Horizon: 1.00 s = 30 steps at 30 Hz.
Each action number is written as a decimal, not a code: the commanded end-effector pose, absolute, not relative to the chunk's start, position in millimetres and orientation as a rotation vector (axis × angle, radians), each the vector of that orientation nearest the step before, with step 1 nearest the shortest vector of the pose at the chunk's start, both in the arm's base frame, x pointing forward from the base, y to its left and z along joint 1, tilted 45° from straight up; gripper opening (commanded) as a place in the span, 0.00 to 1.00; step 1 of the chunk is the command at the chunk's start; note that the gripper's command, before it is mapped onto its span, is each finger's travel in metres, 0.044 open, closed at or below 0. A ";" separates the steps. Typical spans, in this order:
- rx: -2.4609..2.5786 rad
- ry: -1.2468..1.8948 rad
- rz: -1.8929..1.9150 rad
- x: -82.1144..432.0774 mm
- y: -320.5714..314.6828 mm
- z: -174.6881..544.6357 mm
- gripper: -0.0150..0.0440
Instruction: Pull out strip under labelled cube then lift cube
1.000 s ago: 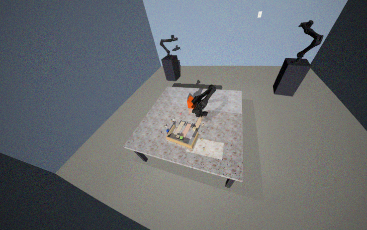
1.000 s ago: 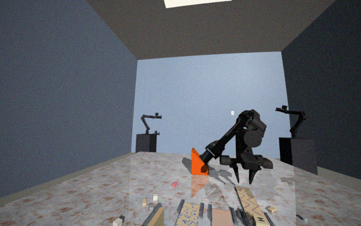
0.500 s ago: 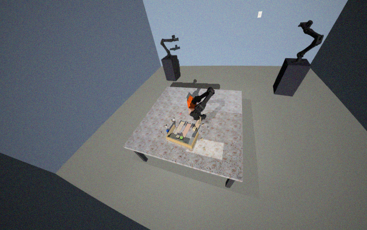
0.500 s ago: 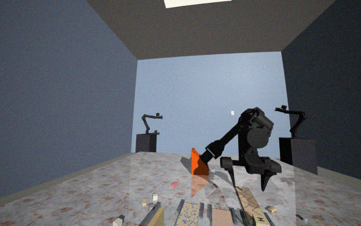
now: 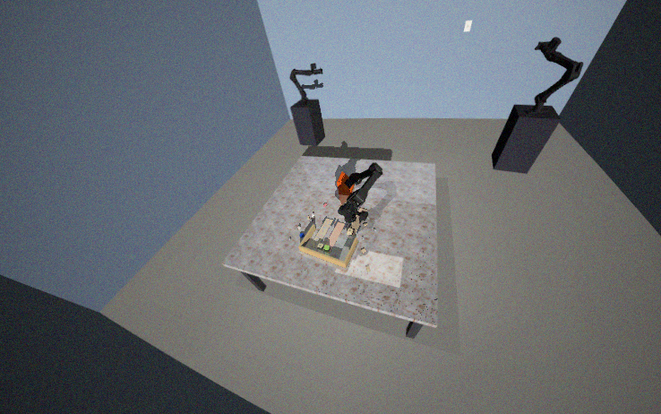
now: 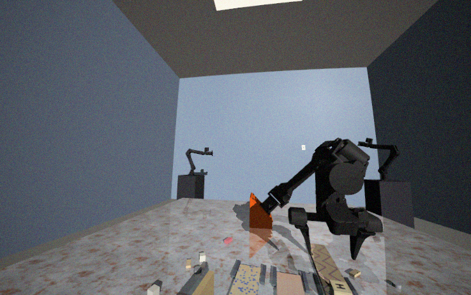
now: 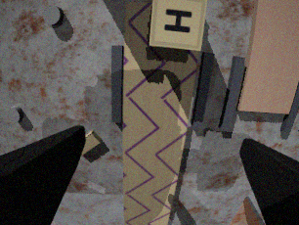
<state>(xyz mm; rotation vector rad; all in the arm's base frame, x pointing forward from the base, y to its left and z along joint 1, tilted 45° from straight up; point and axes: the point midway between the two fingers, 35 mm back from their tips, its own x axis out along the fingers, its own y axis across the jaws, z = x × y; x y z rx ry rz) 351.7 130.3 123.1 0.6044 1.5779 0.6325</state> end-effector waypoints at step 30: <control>0.601 1.572 0.637 412.5 144.3 106.9 0.68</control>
